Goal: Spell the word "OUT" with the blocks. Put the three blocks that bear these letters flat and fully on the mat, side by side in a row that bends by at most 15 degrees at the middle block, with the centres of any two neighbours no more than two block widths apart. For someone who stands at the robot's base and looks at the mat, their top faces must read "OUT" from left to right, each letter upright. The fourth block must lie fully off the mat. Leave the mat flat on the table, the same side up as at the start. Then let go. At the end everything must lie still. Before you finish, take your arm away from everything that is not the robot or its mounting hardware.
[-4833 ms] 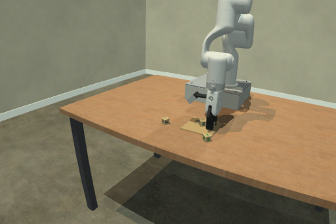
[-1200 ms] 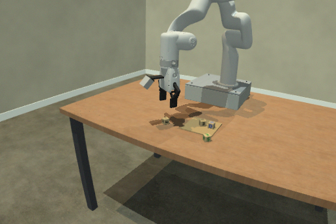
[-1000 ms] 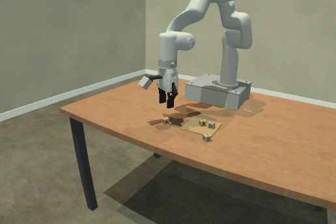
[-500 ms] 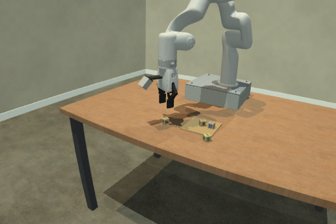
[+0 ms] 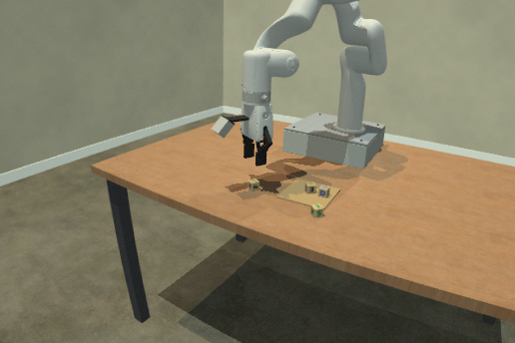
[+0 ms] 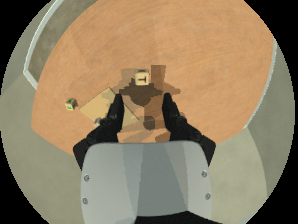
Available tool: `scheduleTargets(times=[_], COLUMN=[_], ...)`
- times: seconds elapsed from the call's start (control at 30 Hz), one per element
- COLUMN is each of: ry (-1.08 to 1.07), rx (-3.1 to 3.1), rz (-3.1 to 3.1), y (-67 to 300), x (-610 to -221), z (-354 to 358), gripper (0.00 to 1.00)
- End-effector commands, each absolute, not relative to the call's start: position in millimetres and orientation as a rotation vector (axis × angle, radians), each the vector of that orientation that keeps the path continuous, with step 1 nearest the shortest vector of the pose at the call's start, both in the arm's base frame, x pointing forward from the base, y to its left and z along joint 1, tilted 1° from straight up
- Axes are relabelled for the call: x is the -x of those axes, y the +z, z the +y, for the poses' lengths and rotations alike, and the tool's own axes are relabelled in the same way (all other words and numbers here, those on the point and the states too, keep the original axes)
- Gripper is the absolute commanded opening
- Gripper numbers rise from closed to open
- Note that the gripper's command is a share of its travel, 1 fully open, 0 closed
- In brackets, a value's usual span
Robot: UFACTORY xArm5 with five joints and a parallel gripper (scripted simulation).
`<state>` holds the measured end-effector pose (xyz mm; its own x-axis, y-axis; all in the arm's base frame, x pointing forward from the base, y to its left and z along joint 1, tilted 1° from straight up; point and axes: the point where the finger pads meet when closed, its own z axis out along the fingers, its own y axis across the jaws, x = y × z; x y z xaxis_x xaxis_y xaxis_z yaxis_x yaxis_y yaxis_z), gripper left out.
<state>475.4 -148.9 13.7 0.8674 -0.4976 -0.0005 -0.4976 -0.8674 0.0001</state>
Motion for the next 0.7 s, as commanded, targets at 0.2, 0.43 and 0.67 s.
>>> scheduleTargets(times=[0.2,0.43,0.67], ry=[0.005,0.005,0.005], rx=[-3.036,-3.036,-3.036], rz=[-0.809,-0.809,-0.809], y=[14.8,11.3,3.9], x=[-476.7,-476.8,-476.8], z=[-149.4,-149.3,-149.2], gripper=[0.63,0.63,0.63])
